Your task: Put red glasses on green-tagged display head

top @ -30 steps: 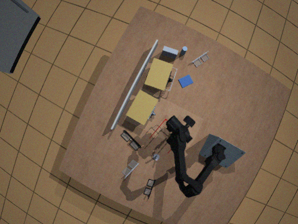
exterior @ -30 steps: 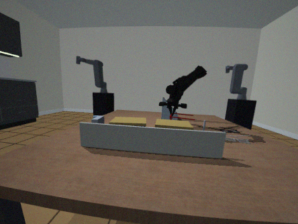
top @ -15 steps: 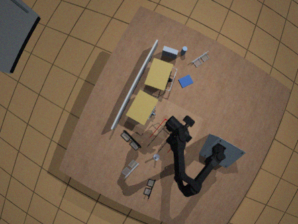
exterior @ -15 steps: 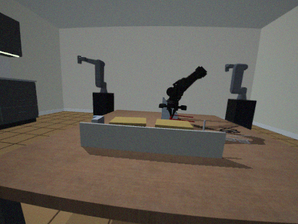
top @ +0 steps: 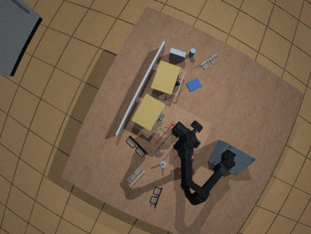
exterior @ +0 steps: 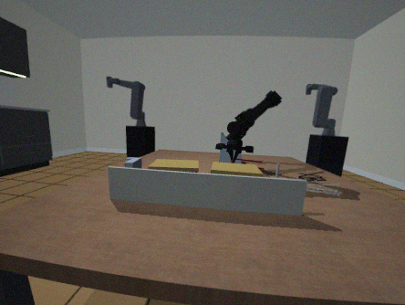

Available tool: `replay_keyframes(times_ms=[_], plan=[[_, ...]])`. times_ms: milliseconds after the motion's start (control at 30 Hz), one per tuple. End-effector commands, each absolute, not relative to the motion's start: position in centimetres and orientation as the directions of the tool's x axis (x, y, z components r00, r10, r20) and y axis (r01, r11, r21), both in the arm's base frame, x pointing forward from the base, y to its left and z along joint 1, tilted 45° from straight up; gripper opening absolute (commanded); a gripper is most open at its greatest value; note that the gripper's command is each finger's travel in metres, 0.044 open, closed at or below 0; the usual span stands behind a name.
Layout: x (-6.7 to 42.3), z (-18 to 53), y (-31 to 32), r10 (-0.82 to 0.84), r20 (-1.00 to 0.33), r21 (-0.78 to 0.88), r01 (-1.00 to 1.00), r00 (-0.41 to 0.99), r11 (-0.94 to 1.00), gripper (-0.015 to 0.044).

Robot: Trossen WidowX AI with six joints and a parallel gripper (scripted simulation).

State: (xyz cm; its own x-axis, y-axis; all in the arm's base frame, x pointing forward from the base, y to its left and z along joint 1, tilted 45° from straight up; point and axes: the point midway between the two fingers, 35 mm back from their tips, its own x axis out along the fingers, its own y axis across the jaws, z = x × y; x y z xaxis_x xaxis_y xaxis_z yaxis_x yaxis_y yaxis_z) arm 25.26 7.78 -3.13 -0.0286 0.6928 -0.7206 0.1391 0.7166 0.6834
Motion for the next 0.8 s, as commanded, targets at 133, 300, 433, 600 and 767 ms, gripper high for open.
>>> replay_keyframes(times_ms=[133,300,433,600,767], plan=[[25.0,-3.6,8.4,0.698,-0.715,0.688,0.145,-0.034,0.711,0.0000],[24.9,-3.9,8.7,0.699,-0.715,0.688,0.145,-0.034,0.711,0.0000],[24.9,-4.1,9.0,0.699,-0.714,0.689,0.145,-0.034,0.710,0.0000],[24.8,-4.4,9.3,0.700,-0.713,0.689,0.145,-0.034,0.710,0.0000],[24.8,-4.6,9.6,0.701,-0.713,0.690,0.145,-0.034,0.709,0.0000]])
